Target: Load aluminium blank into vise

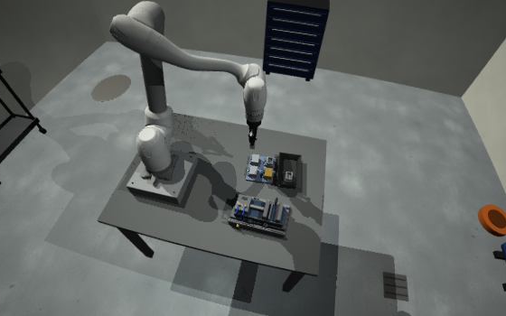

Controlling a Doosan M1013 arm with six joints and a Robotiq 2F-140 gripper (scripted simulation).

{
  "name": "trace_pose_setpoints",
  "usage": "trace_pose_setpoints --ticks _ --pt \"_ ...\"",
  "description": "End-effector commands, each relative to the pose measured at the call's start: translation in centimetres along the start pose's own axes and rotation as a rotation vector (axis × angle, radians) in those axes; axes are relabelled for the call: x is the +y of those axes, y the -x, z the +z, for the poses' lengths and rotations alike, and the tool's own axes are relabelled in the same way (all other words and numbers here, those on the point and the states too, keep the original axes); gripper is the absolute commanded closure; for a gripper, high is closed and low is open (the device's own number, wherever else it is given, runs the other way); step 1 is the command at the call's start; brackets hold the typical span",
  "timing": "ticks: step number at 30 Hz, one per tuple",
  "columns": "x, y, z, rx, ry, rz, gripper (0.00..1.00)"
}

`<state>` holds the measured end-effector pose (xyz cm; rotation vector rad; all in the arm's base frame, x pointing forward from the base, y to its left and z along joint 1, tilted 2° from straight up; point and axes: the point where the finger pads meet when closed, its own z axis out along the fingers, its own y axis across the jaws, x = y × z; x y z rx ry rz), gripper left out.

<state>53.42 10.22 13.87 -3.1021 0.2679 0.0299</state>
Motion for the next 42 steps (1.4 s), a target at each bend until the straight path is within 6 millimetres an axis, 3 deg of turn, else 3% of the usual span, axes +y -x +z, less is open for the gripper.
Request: trace_pose_setpoints --ticks 1,14,42 --pt "-0.3 -0.2 0.1 0.002 -0.005 0.005 1.00" --pt "-0.3 -0.2 1.0 0.002 -0.005 0.005 1.00" --pt "-0.3 -0.2 5.9 0.002 -0.005 0.005 1.00"
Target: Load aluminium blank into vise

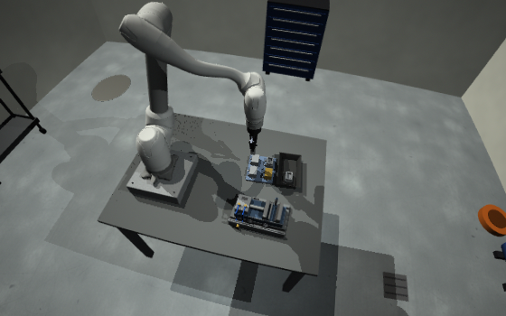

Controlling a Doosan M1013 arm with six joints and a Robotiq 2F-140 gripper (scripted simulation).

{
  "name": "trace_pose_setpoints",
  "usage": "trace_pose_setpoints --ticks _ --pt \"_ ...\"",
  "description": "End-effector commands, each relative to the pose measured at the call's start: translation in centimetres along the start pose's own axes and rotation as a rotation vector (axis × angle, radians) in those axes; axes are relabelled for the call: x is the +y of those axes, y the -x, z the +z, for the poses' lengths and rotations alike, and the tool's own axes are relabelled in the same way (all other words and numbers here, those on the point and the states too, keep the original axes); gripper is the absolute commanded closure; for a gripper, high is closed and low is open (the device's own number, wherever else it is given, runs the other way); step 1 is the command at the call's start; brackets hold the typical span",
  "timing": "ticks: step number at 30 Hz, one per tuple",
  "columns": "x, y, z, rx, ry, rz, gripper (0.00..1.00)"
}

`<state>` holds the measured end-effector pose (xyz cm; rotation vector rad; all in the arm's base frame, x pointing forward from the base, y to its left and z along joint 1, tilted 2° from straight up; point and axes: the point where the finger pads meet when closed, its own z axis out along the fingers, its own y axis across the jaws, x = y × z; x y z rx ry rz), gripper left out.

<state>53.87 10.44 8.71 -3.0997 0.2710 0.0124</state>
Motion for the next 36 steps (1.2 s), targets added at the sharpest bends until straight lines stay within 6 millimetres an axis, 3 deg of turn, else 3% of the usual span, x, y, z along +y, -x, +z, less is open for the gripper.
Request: trace_pose_setpoints --ticks 1,36 --pt "-0.16 0.29 0.86 -0.009 -0.002 0.003 1.00" --pt "-0.16 0.29 1.62 -0.009 -0.002 0.003 1.00"
